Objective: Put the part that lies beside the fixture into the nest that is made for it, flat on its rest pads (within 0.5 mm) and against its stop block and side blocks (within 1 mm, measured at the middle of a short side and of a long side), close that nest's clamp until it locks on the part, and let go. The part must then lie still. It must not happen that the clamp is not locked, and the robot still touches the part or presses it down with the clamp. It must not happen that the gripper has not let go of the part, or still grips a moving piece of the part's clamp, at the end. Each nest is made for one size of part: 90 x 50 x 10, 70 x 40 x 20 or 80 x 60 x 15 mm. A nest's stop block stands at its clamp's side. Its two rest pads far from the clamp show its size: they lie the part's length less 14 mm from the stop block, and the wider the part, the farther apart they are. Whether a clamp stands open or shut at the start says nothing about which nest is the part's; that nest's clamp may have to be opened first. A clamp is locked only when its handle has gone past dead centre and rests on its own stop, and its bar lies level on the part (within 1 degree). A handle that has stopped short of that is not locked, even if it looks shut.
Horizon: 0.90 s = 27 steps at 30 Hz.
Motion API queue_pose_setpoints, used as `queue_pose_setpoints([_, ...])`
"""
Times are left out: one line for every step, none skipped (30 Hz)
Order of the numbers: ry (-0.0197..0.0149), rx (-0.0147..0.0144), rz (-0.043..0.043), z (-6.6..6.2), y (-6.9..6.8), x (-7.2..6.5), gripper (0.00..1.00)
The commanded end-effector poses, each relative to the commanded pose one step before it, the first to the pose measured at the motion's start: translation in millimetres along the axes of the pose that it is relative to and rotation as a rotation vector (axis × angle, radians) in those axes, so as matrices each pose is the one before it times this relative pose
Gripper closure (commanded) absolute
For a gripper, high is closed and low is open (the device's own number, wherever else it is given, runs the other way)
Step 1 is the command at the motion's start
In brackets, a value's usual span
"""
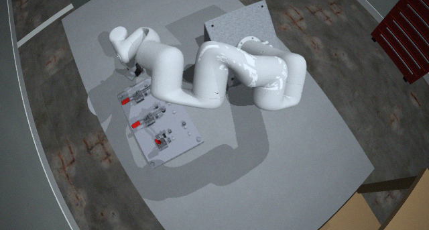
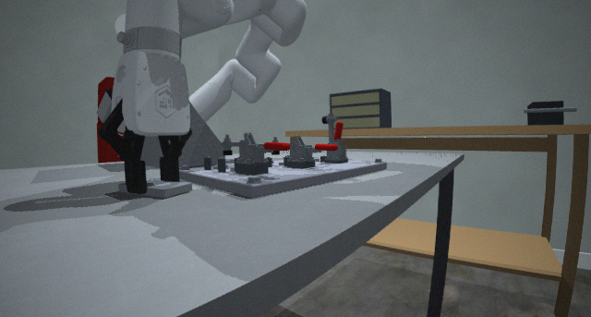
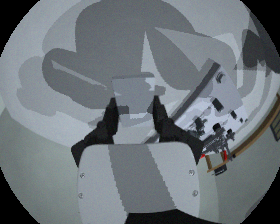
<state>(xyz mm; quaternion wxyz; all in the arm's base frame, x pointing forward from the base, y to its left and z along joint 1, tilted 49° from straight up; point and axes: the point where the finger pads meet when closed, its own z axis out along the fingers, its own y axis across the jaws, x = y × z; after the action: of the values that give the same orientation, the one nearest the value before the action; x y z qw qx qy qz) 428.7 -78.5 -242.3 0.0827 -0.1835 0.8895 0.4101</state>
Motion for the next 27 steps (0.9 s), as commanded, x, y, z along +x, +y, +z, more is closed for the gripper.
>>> queue_pose_setpoints([-0.00283, 0.00476, -0.00196, -5.59, -1.33, -1.7, 1.0])
queue_pose_setpoints([0.0, 0.0, 0.0, 0.0, 0.0, 0.0, 1.0])
queue_pose_setpoints([-0.00001, 0.0, -0.00001, -1.53, 0.0, -0.01, 1.0])
queue_pose_setpoints([0.0, 0.0, 0.0, -1.75, 0.0, 0.0, 1.0])
queue_pose_setpoints([0.0, 0.0, 0.0, -1.98, 0.0, 0.0, 1.0])
queue_pose_setpoints([-0.00001, 0.0, 0.0, -2.21, 0.0, -0.01, 1.0])
queue_pose_setpoints([0.00001, 0.00001, 0.00001, -2.43, 0.0, 0.01, 1.0])
queue_pose_setpoints([-0.00001, -0.00001, -0.00001, -2.65, 0.0, -0.01, 1.0])
queue_pose_setpoints([0.0, 0.0, 0.0, -2.85, 0.0, 0.0, 1.0])
queue_pose_setpoints([0.0, 0.0, 0.0, -3.06, 0.0, 0.0, 1.0])
queue_pose_setpoints([0.0, 0.0, 0.0, -3.25, 0.0, 0.0, 1.0])
queue_pose_setpoints([0.00001, 0.0, 0.00001, -3.42, 0.0, 0.01, 1.0])
queue_pose_setpoints([0.0, 0.0, 0.0, -3.59, 0.0, 0.0, 1.0])
queue_pose_setpoints([0.0, 0.0, 0.0, -3.74, 0.0, 0.0, 1.0])
queue_pose_setpoints([0.0, 0.0, 0.0, -3.87, 0.0, 0.0, 1.0])
queue_pose_setpoints([0.0, 0.0, 0.0, -3.99, 0.0, 0.0, 1.0])
queue_pose_setpoints([0.0, 0.0, 0.0, -4.09, 0.0, 0.0, 1.0])
queue_pose_setpoints([0.0, 0.0, 0.0, 0.0, 0.0, 0.0, 1.0])
queue_pose_setpoints([0.0, 0.0, 0.0, 0.0, 0.0, 0.0, 1.0])
queue_pose_setpoints([-0.00001, 0.0, 0.0, -4.17, 0.0, 0.0, 1.0])
queue_pose_setpoints([0.0, 0.0, 0.0, -4.23, 0.0, 0.0, 1.0])
queue_pose_setpoints([0.0, 0.0, 0.0, -4.26, 0.0, 0.0, 1.0])
queue_pose_setpoints([0.0, 0.0, 0.0, -4.28, 0.0, 0.0, 1.0])
queue_pose_setpoints([0.0, 0.0, 0.0, -4.27, 0.0, 0.0, 1.0])
queue_pose_setpoints([0.00001, 0.0, 0.0, -4.24, 0.0, 0.0, 1.0])
queue_pose_setpoints([0.0, 0.0, 0.0, -4.19, 0.0, 0.0, 1.0])
queue_pose_setpoints([0.0, 0.0, 0.0, -4.12, 0.0, 0.0, 1.0])
